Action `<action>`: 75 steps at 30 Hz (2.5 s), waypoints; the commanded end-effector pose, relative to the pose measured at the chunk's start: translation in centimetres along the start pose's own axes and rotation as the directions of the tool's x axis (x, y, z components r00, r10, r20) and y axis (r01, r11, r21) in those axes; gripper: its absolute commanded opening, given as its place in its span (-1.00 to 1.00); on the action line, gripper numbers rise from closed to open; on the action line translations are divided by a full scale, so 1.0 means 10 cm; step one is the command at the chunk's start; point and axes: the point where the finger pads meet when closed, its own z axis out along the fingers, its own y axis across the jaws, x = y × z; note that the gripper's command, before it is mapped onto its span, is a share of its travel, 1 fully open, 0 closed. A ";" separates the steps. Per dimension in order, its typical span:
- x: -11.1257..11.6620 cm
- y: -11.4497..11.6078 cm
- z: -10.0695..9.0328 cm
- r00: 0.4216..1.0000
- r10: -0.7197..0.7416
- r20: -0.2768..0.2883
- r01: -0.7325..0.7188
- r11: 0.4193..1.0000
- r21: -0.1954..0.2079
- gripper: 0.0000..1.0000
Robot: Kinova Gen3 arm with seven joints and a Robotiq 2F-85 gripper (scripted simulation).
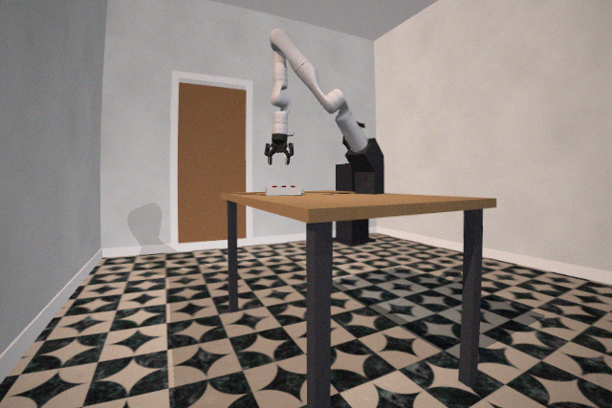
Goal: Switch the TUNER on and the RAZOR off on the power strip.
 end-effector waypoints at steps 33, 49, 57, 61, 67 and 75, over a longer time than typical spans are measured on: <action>-0.01 0.07 0.12 0.996 -0.092 -0.015 0.092 0.996 -0.007 1.00; -0.01 0.09 0.18 0.990 -0.141 -0.024 0.141 0.990 -0.007 1.00; -0.01 0.10 0.20 0.986 -0.163 -0.028 0.163 0.987 -0.008 1.00; -0.01 0.10 0.20 0.986 -0.163 -0.028 0.163 0.987 -0.008 1.00; -0.01 0.10 0.23 0.982 -0.185 -0.031 0.185 0.983 -0.008 1.00; -0.01 0.14 0.33 0.957 -0.288 -0.047 0.288 0.958 -0.008 1.00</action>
